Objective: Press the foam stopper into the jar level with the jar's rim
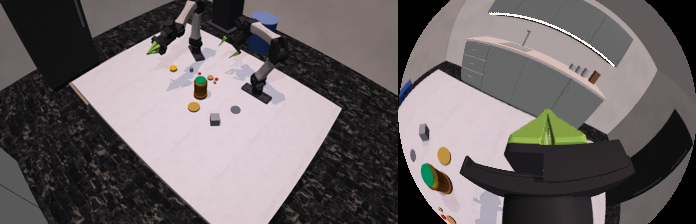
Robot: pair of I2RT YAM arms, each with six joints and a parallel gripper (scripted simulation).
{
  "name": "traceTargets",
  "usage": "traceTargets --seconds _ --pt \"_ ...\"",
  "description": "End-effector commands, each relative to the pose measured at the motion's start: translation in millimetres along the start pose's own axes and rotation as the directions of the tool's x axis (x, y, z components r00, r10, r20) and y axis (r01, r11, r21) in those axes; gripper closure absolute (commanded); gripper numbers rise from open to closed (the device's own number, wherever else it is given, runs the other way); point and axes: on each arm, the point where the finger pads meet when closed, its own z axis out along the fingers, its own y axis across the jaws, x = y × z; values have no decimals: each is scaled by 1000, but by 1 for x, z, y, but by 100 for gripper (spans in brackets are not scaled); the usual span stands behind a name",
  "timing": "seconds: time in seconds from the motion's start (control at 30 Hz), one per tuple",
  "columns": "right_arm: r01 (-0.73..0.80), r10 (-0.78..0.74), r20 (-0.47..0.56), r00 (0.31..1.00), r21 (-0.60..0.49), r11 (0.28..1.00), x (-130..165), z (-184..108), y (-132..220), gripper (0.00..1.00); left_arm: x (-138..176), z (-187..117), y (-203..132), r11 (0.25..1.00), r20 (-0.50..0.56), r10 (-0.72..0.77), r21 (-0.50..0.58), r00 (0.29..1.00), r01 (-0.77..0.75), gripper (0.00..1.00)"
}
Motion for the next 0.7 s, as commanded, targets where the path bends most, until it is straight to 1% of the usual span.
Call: traceTargets --seconds 0.0,0.03,0.13,0.17,0.27,0.37,0.43,0.47,0.5,0.57,0.6,0.67 --pt "-32 31 29 999 38 999 -16 -6 -24 100 -2 2 2 991 26 -121 51 992 120 2" --pt "-35 35 -3 999 29 999 -1 -7 -21 100 -3 4 1 981 36 -178 78 983 175 2" --pt "-62 64 -32 997 42 997 11 -11 -33 100 -6 14 -6 916 38 -369 184 929 356 2" --pt "-72 74 -44 996 45 996 16 -13 -37 100 -7 17 -8 894 31 -412 208 911 397 2" --pt "-99 103 -49 994 69 993 17 -17 -54 100 -6 25 -12 811 -6 -536 277 844 516 2" --pt "-126 131 -46 990 101 987 17 -23 -73 100 -4 34 -14 706 -57 -646 335 761 624 2" --pt "-126 131 -46 990 101 987 17 -23 -73 100 -4 34 -14 706 -57 -646 335 761 624 2" --pt "-134 140 -46 989 109 985 17 -23 -78 100 -8 35 -15 606 -93 -726 383 681 698 2" --pt "-136 143 -59 988 117 984 23 -26 -82 100 -3 39 -14 567 -117 -751 389 650 726 2" --pt "-152 162 -63 985 136 979 27 -31 -92 100 -1 45 -15 477 -161 -801 412 577 776 2" --pt "-163 173 -51 984 155 974 22 -34 -102 100 0 47 -15 426 -186 -824 420 535 801 2" --pt "-179 191 -54 980 175 968 26 -39 -112 100 -7 48 -15 320 -233 -861 442 452 838 2"
